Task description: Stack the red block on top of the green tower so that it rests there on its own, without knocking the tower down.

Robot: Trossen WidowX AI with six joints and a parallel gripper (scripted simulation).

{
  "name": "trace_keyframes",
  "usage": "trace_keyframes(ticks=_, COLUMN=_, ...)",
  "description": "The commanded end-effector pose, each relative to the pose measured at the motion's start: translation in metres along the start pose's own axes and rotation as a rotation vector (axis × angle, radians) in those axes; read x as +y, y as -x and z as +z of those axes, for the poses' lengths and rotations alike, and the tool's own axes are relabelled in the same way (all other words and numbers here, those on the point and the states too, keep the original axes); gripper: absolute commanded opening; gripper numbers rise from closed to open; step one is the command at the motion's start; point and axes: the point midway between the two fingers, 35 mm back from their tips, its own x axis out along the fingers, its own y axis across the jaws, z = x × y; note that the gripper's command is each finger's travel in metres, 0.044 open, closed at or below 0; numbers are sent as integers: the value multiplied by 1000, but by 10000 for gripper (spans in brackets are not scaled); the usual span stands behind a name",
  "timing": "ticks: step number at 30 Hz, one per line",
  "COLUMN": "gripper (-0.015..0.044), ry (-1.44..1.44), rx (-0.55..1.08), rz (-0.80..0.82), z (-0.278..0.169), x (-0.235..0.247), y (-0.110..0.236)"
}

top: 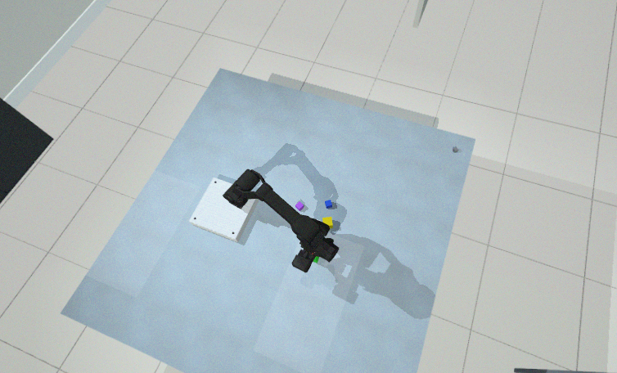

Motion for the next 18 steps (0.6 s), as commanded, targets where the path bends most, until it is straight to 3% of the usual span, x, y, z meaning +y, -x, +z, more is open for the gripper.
trace_keyframes(ticks=1, gripper=26, ry=0, rx=0, rz=0, z=0, x=0, y=0)
trace_keyframes(ticks=16, gripper=420, ry=0, rx=0, rz=0, z=0, x=0, y=0)
trace_keyframes(ticks=18, gripper=440, ry=0, rx=0, rz=0, z=0, x=0, y=0)
